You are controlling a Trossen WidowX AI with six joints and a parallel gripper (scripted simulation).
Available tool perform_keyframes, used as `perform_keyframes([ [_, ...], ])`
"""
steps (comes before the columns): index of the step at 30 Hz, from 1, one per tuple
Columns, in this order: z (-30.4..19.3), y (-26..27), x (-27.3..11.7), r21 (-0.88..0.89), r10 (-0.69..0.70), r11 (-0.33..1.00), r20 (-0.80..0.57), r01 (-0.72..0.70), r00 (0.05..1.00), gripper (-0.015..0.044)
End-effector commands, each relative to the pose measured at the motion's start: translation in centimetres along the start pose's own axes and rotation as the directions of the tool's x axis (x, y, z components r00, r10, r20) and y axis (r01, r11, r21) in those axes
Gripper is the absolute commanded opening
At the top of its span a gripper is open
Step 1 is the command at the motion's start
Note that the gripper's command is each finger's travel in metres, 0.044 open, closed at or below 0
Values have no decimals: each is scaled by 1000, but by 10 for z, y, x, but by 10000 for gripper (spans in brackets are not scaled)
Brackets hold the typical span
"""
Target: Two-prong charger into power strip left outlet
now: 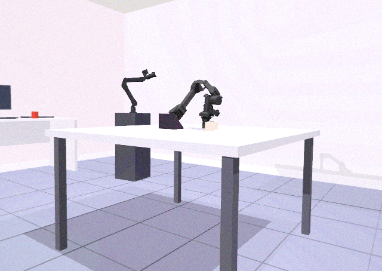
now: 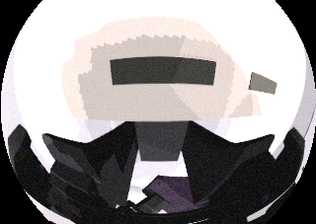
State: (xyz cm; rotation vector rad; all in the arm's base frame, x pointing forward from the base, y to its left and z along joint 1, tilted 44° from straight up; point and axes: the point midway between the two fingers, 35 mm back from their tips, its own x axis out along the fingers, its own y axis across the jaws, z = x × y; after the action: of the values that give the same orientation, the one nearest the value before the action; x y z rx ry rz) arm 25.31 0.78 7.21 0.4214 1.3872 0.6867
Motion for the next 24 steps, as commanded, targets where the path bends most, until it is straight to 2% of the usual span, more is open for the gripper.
perform_keyframes([
  [1,7,1,-3,-22,1,1000,30,0,1000,0],
  [24,7,1,-6,-22,1,1000,29,0,1000,0],
])
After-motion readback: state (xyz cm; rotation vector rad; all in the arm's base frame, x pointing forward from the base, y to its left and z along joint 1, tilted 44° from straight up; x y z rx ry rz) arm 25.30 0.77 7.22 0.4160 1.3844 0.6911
